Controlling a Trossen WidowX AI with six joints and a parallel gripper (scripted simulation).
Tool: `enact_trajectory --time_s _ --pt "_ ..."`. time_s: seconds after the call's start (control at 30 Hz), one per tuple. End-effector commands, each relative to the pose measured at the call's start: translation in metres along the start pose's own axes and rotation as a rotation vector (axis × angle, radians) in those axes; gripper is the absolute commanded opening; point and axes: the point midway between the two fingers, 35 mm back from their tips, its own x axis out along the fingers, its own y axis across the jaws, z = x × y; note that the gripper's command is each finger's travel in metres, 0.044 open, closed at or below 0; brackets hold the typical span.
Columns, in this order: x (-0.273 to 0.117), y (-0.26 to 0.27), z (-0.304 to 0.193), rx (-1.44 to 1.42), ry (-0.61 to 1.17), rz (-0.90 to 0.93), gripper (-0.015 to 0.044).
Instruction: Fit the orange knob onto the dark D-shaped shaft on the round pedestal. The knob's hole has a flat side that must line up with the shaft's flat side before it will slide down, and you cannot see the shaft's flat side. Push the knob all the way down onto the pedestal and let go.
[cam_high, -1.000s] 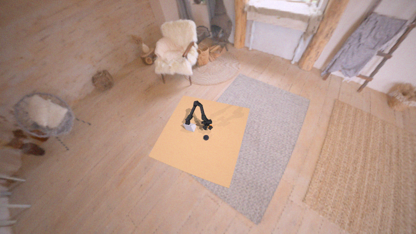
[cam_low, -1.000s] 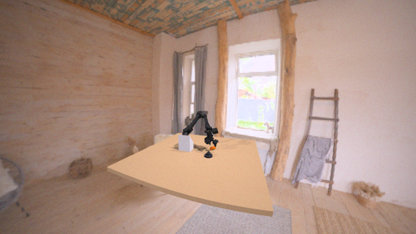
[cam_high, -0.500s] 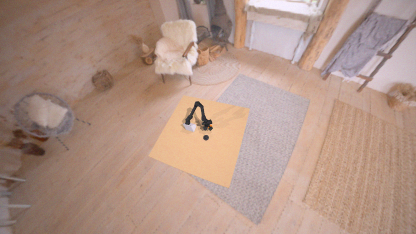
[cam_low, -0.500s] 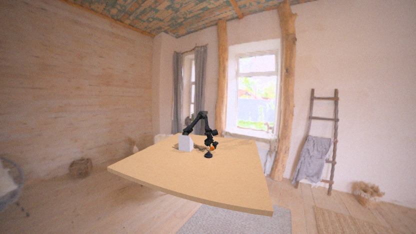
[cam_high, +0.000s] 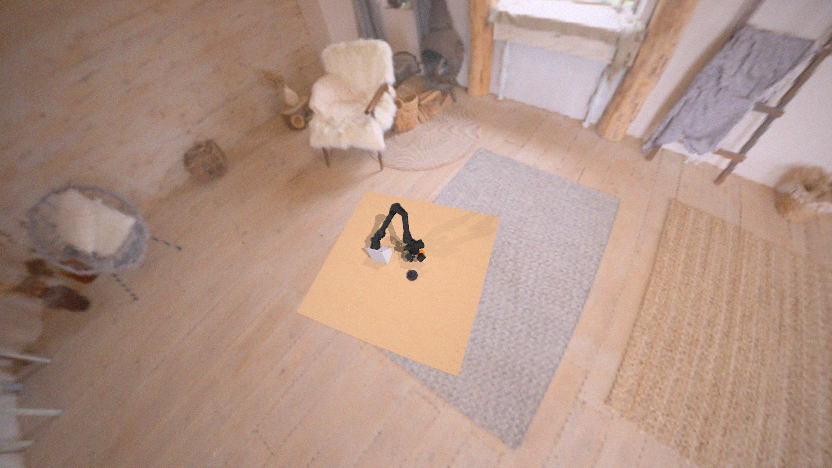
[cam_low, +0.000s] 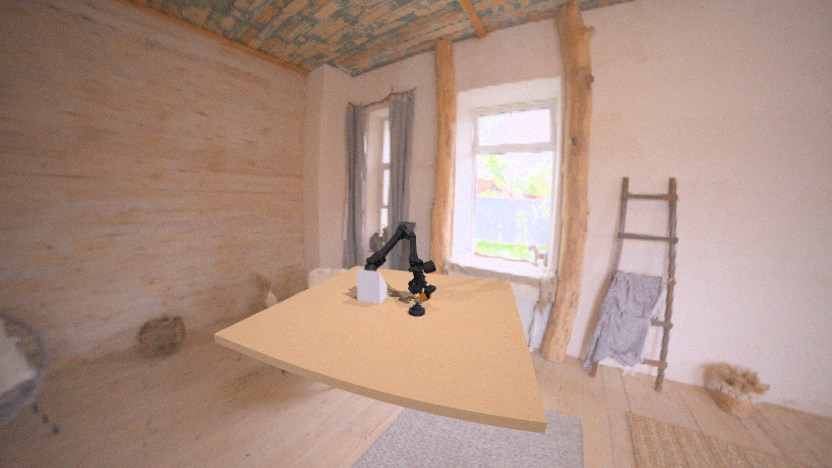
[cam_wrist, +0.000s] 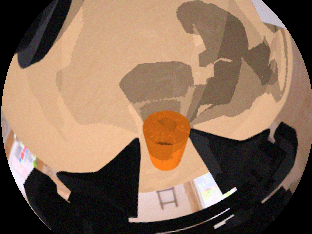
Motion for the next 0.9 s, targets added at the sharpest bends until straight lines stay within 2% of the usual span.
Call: enact_trajectory --time_s 0.0,0.27,0.57,0.67,0.87 --pt "0.0004 0.0003 0.0006 0.003 -0.002 0.003 0.024" --pt "0.0004 0.0003 0.0006 0.003 -0.002 0.003 0.024" --pt "0.0004 0.0003 0.0006 0.003 -0.002 0.003 0.018" --pt "0.0004 0.0003 0.0006 0.003 -0.002 0.003 0.0179" --pt "-0.0017 0.0005 -0.0051 -0.001 -0.086 0.002 0.0179"
